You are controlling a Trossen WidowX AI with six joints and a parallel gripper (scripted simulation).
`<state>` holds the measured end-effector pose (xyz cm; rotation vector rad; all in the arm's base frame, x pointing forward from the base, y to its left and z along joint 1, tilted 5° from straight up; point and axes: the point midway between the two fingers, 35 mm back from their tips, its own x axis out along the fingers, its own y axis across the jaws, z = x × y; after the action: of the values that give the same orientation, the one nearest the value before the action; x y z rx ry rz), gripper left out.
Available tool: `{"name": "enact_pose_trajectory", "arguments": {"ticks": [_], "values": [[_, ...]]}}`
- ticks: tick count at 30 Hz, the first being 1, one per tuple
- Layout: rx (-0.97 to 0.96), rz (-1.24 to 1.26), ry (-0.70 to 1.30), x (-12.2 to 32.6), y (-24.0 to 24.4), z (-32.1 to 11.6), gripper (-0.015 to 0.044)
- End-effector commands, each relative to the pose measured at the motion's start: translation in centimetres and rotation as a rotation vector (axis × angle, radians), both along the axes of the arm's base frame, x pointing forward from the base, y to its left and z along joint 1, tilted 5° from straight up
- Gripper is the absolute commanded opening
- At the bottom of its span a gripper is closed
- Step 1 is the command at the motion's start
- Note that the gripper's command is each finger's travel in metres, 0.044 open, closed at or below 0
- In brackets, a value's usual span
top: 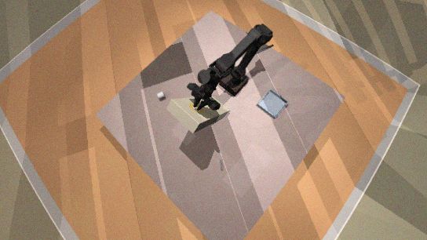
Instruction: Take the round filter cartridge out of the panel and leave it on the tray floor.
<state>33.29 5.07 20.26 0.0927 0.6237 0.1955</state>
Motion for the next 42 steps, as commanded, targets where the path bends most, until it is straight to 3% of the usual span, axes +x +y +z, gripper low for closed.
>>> {"name": "enact_pose_trajectory", "arguments": {"ticks": [1, 42], "values": [[-0.004, 0.005, -0.002, 0.02, 0.05, -0.01, 0.0000], [-1.095, 0.785, -0.285, 0.26, 0.03, -0.23, 0.0000]]}}
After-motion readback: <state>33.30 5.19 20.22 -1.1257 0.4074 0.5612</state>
